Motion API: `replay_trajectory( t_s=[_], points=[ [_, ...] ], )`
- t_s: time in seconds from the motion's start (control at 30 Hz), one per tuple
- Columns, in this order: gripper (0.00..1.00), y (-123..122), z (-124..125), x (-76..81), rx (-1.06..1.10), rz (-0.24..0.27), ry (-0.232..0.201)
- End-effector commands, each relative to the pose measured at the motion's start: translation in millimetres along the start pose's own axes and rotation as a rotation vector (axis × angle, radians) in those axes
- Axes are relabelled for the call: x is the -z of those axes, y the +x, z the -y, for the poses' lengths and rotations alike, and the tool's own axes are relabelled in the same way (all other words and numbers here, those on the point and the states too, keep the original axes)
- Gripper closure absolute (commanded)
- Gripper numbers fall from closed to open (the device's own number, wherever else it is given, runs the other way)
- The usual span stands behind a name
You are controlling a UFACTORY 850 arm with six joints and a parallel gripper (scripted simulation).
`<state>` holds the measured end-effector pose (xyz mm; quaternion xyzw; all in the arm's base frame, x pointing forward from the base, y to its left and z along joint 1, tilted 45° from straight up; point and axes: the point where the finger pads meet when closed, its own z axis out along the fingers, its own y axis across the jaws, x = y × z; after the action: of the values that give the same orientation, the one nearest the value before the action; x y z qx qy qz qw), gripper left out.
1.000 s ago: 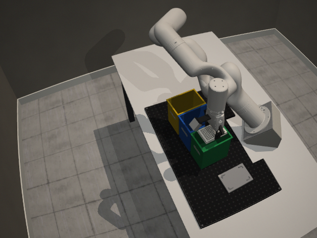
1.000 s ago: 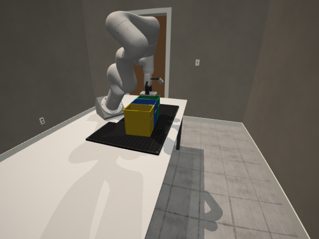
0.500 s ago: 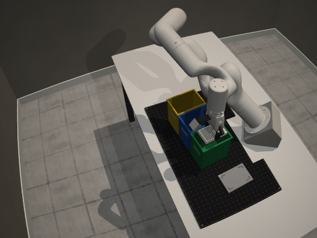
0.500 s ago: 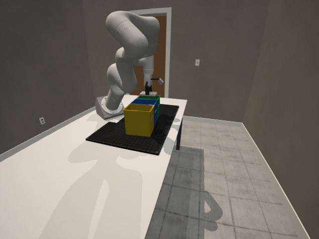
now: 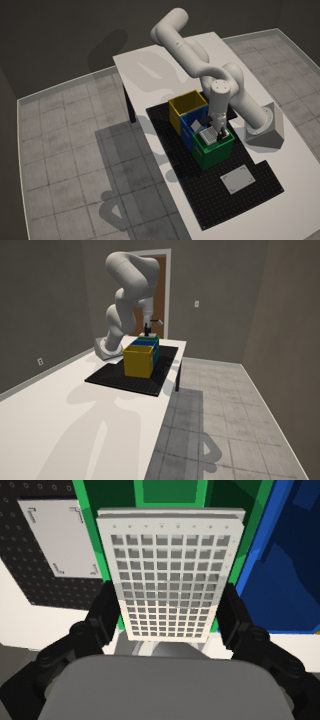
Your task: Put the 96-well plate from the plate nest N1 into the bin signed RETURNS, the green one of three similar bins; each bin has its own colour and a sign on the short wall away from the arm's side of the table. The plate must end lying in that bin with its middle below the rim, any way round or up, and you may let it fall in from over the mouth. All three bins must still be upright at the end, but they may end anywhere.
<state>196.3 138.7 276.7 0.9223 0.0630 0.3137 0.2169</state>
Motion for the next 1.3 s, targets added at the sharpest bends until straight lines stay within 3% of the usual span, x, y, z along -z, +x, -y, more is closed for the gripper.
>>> replay_trajectory(
  t_s=[0.0,1.27],
  points=[
    [1.0,0.3,0.3,-0.2,-0.001,0.0,0.001],
    [1.0,0.3,0.3,-5.9,-0.001,0.0,0.001]
  ],
)
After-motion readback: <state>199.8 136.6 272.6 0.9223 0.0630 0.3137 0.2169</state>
